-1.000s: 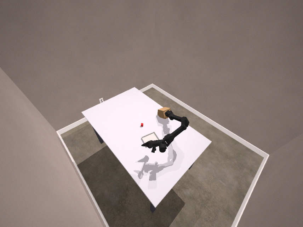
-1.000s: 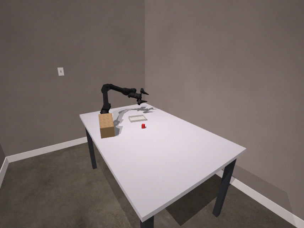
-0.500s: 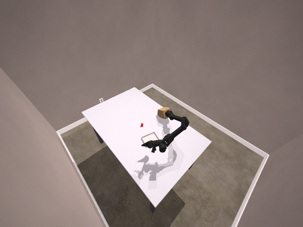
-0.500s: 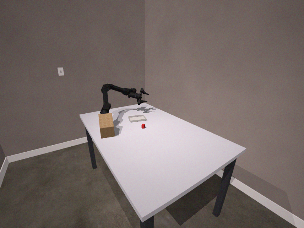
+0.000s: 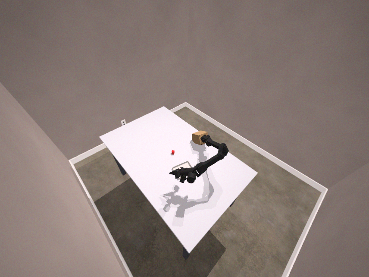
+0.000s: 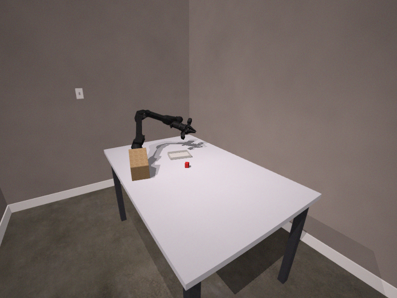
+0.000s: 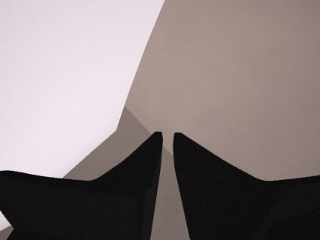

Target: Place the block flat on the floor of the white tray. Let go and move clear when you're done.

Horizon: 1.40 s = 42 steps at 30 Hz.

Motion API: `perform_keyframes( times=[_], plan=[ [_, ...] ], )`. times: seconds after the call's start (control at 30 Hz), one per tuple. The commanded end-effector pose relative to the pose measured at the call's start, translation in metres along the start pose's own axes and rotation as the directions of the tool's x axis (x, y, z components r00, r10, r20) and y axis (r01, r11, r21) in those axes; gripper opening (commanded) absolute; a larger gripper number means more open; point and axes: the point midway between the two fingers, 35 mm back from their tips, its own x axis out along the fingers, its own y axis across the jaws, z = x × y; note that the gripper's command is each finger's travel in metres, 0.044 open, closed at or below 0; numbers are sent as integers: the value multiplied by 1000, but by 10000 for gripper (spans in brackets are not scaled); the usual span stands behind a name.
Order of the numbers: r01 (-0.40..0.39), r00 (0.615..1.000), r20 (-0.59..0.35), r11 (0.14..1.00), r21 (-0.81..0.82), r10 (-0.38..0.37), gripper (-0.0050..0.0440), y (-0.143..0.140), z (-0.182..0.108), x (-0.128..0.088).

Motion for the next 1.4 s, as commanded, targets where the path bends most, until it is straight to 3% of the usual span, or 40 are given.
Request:
perform_keyframes(
  times=[0.0, 0.03, 0.13, 0.2, 0.37, 0.47, 0.53, 0.57, 0.6, 0.67, 0.7, 0.73, 0.97, 1.03, 1.07, 1.1, 1.17, 1.23, 1.3, 1.33, 1.37],
  plan=[
    [-114, 993, -23, 992, -47, 113, 0, 20, -21, 27],
    [-173, 985, -30, 983, -61, 171, 0, 31, -31, 37],
    [-186, 982, -32, 980, -64, 185, 0, 34, -33, 40],
    [-307, 952, -40, 948, -83, 305, 0, 59, -55, 58],
    [-426, 905, -37, 900, -88, 425, 0, 85, -78, 73],
    [-506, 862, -28, 859, -84, 506, 0, 104, -94, 81],
    [-580, 814, -10, 811, -75, 581, 0, 123, -110, 86],
    [-581, 813, -9, 810, -75, 582, 0, 123, -110, 87],
    [-627, 777, 7, 776, -66, 629, 0, 136, -120, 89],
    [-627, 777, 7, 776, -66, 629, 0, 136, -120, 89],
    [-650, 758, 18, 757, -61, 652, 0, 142, -125, 90],
    [-701, 711, 47, 712, -48, 702, 0, 157, -137, 92],
    [-809, 581, 149, 588, -6, 800, 0, 192, -164, 91],
    [-844, 527, 203, 536, 13, 825, 0, 206, -173, 89],
    [-845, 526, 205, 535, 14, 826, 0, 206, -173, 89],
    [-867, 489, 247, 498, 28, 837, 0, 215, -180, 87],
    [-886, 453, 293, 461, 43, 842, 0, 223, -185, 84],
    [-886, 453, 293, 461, 43, 842, 0, 223, -185, 84],
    [-914, 396, 375, 401, 68, 838, 0, 236, -194, 80],
    [-914, 395, 377, 400, 69, 838, 0, 237, -195, 80],
    [-925, 369, 421, 370, 82, 829, 0, 242, -199, 77]
  ],
)
